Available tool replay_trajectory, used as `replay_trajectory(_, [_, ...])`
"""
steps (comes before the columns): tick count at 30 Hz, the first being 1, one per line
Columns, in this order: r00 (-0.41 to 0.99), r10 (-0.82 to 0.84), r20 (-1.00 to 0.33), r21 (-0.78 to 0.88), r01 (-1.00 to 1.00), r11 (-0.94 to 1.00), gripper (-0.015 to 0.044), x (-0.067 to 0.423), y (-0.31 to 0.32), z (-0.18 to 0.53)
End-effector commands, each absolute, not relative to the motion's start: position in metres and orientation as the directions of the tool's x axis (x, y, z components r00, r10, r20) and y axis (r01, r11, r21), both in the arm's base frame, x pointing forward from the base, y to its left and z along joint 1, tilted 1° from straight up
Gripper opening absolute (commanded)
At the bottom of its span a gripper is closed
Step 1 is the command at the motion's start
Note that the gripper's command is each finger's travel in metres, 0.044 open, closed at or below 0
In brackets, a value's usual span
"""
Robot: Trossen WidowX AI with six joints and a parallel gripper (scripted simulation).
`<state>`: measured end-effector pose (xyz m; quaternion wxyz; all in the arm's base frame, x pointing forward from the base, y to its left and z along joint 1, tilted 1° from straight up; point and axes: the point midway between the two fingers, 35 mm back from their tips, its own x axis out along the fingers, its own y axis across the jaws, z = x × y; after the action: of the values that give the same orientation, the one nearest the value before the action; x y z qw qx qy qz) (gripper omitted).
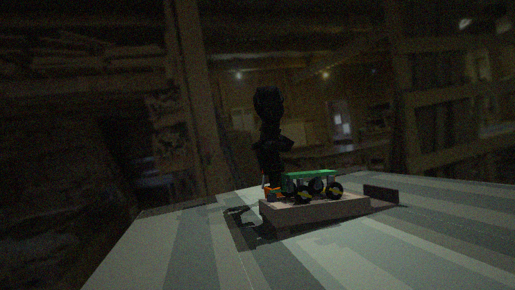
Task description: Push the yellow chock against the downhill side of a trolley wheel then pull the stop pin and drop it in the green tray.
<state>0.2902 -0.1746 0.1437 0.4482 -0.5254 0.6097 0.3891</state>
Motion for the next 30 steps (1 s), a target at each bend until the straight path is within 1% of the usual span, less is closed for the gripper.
replay_trajectory(1, [-0.037, -0.298, -0.954, -0.006, -0.99, 0.144, 0.0, 0.292, -0.179, 0.148])
replay_trajectory(27, [-0.044, -0.297, -0.954, 0.0, -0.99, 0.144, 0.0, 0.21, -0.169, 0.145])
replay_trajectory(30, [-0.044, -0.297, -0.954, 0.001, -0.99, 0.144, 0.0, 0.208, -0.169, 0.145])
